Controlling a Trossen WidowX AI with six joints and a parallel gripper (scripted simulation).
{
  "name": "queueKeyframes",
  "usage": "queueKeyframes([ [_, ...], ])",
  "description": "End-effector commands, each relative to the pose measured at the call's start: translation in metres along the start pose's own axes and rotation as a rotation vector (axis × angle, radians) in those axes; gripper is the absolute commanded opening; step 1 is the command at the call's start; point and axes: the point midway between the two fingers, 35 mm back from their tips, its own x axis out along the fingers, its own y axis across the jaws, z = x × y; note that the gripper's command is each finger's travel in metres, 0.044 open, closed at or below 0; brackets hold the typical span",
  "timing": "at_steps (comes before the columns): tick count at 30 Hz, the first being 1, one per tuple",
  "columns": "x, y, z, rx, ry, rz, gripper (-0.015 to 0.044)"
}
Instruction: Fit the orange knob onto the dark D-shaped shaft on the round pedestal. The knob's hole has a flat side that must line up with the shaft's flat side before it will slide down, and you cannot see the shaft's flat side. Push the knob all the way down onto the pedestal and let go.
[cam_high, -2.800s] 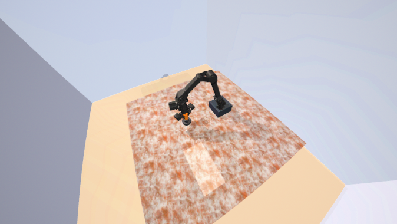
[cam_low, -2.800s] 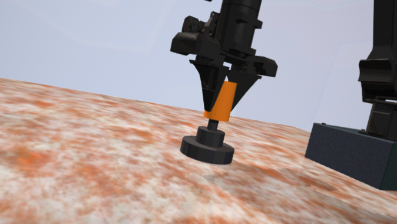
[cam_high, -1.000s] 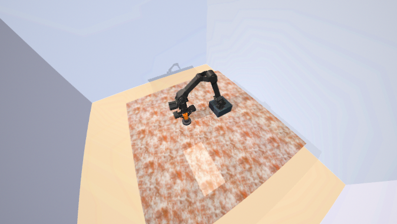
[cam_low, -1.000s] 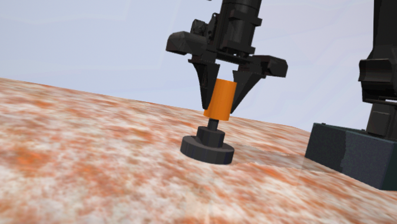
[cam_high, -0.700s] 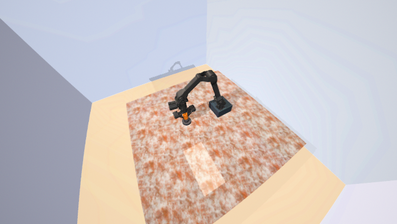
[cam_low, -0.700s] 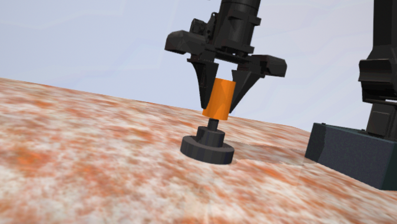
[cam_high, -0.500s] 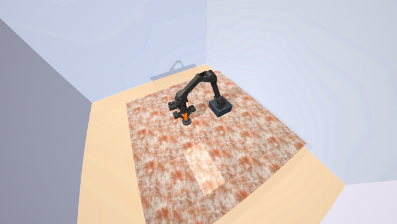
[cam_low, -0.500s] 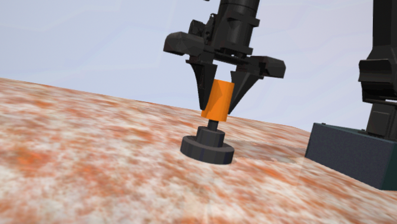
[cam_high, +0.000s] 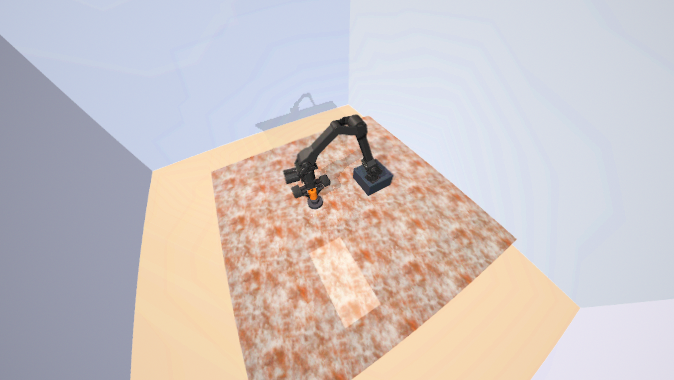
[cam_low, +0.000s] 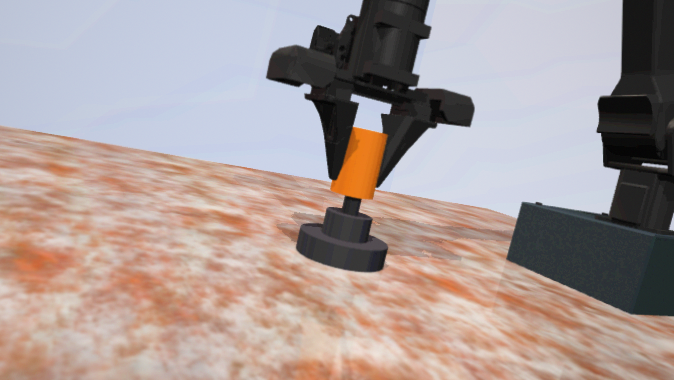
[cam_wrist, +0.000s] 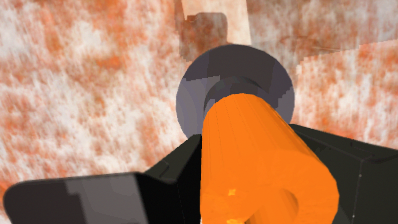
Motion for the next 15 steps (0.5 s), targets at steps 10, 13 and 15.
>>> queueKeyframes([
  [10,-0.0058,-0.0056,-0.0008,0.212,0.002,0.003,0.0000],
  [13,-0.0058,-0.0053,-0.0008,0.212,0.002,0.003,0.0000],
  [15,-0.0058,-0.0053,-0.0008,0.212,0.002,0.003,0.0000],
])
